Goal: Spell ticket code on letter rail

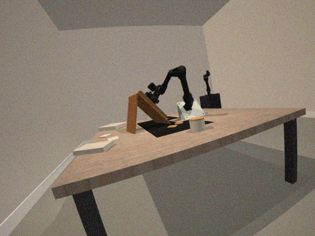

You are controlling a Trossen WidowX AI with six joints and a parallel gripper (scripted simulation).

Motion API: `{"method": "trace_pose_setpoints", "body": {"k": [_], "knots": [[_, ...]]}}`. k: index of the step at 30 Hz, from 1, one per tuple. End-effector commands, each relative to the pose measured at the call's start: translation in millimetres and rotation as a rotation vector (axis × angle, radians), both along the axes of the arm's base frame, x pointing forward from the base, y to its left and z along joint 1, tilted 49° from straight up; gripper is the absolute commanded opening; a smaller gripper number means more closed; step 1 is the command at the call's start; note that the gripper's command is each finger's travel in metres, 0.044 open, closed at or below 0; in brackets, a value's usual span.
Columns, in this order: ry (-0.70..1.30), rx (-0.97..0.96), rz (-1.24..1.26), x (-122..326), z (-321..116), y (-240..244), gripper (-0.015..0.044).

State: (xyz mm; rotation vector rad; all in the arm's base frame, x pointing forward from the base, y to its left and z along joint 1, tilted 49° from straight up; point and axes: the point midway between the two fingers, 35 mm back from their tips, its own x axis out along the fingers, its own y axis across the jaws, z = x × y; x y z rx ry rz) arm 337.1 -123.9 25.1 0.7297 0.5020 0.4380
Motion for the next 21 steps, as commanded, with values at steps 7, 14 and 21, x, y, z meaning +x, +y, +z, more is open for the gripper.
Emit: {"method": "trace_pose_setpoints", "body": {"k": [7, 14, 21], "knots": [[0.002, -0.001, -0.004, -1.5, 3.8, 3.7, 0.0], [0.002, -0.001, -0.004, -2.3, 6.6, 6.3, 0.0], [0.003, 0.0, -0.004, -3.0, 9.3, 8.9, 0.0]]}}
